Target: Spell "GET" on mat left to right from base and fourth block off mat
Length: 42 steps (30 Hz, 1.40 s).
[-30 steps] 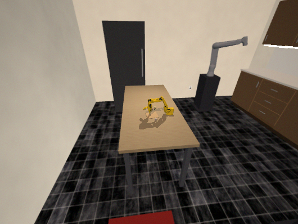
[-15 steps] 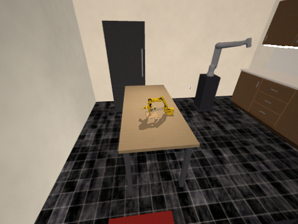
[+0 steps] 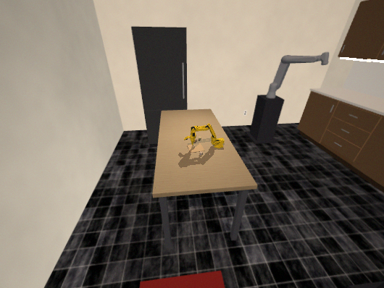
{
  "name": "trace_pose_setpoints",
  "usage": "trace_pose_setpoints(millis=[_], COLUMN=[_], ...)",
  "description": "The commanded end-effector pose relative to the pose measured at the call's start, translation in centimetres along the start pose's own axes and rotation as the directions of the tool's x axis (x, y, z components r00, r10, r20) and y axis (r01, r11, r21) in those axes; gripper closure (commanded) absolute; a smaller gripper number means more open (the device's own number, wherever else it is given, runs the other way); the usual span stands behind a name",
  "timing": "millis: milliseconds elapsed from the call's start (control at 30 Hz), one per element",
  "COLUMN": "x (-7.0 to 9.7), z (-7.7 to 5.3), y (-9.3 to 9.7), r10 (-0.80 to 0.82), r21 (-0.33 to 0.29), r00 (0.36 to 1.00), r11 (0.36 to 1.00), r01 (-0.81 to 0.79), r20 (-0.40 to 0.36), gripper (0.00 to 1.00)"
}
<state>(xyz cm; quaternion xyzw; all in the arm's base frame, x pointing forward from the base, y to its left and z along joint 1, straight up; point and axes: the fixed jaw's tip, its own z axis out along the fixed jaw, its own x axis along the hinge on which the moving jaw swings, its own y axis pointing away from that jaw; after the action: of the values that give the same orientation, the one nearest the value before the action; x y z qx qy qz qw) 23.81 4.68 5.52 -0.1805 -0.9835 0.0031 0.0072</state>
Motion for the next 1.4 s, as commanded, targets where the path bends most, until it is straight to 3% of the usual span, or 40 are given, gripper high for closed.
trace_pose_setpoints(millis=[0,433,933,1367], x=[-0.6,-0.7,-0.9,-0.8], z=[-1.6,-0.8,1.5,2.3], y=[0.4,0.5,0.6,0.6], r10=[0.001,0.001,0.001,0.001], r21=[-0.042,-0.042,-0.042,-0.042], r00=[0.998,0.998,0.998,0.998], r11=[0.999,0.999,0.999,0.999], r01=[0.002,0.002,0.002,0.002], r20=[0.07,0.07,0.07,0.07], gripper=[0.68,0.68,0.68,0.68])
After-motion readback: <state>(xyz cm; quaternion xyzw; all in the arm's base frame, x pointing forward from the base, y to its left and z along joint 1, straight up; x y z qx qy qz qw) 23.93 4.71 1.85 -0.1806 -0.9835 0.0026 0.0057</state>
